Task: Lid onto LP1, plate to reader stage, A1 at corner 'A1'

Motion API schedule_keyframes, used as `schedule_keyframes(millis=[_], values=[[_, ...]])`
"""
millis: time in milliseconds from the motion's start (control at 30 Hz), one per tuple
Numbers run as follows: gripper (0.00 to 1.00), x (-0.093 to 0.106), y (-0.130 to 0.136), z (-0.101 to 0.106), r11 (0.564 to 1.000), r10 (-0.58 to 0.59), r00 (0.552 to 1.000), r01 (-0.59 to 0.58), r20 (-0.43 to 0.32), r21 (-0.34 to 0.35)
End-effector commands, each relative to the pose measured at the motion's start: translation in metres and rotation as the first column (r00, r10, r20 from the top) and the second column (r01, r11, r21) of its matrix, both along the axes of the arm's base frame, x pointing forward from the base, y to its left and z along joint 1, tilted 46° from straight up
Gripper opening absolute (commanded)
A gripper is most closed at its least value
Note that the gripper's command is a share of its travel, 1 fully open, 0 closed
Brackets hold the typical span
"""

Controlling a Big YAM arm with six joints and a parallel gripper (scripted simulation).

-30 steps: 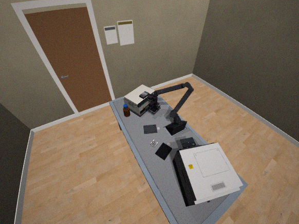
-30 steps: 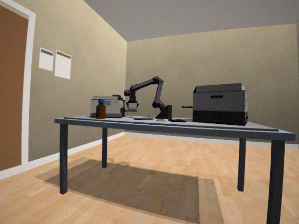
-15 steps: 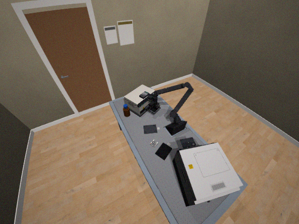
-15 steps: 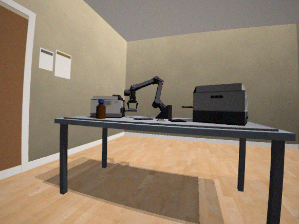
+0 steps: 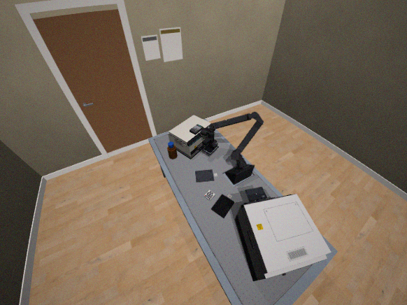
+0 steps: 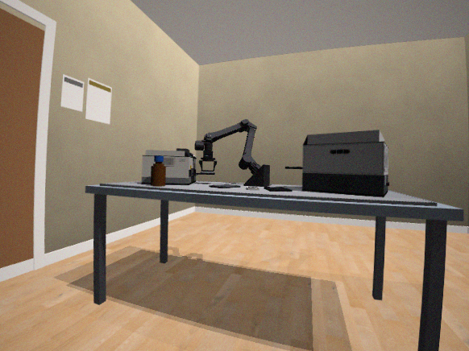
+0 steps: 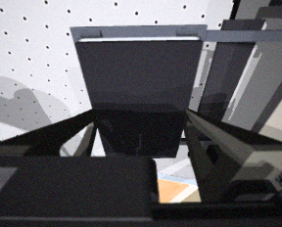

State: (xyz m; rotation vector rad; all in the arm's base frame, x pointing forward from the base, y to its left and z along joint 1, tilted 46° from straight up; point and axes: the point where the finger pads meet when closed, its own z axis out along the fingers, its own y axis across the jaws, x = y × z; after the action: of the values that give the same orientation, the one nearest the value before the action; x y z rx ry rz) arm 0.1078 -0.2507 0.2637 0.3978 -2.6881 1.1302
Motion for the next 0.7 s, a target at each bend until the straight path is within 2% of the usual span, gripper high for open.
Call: schedule_keyframes(millis=[0, 300, 433, 667], values=[[0.85, 0.001, -0.004, 0.023, 0.999, -0.006, 0.999, 0.008, 0.038, -0.042], [0.85, 0.005, 0.001, 0.026, 0.999, 0.008, 0.999, -0.006, 0.035, -0.037], [0.85, 0.005, 0.002, 0.014, 1.0, 0.005, 1.0, -0.005, 0.017, -0.016], [0.85, 0.004, 0.001, 0.013, 1.0, -0.005, 1.0, 0.005, 0.013, -0.009]])
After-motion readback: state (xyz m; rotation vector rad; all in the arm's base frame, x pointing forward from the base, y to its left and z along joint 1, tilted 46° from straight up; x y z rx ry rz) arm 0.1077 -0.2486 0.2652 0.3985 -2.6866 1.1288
